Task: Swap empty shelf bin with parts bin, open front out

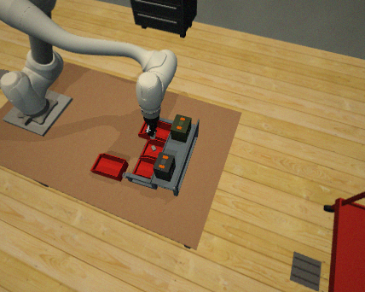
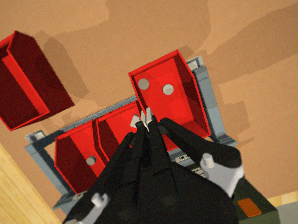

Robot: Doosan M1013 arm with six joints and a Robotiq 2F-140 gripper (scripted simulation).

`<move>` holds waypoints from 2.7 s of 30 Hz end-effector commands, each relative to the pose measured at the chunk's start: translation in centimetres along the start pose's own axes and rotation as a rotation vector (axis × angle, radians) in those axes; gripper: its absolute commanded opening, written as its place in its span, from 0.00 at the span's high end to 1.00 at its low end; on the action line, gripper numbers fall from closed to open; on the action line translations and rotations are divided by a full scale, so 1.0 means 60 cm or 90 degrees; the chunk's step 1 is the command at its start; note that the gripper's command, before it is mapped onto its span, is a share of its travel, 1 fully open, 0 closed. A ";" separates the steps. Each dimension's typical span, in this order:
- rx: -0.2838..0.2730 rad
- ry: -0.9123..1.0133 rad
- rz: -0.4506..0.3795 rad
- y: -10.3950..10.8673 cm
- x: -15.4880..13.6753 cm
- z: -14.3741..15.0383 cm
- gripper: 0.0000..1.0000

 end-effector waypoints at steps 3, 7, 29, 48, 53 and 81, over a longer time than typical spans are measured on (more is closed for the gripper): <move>0.005 0.002 -0.004 0.002 -0.005 0.001 0.90; 0.005 0.002 -0.005 0.002 -0.006 0.001 0.90; 0.008 0.002 -0.021 0.000 -0.001 0.002 0.90; 0.008 0.002 -0.025 -0.001 0.001 0.003 0.90; 0.008 0.002 -0.024 -0.002 0.003 0.003 0.90; 0.006 0.002 -0.023 -0.003 0.006 0.004 0.85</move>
Point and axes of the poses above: the point where the finger pads meet when closed, its own y axis back along the fingers, its own z axis across the jaws, x = y × z, the point moved 7 cm from there along y, back along the fingers, and after that the axes turned 14 degrees about y, right-handed, at the moved point
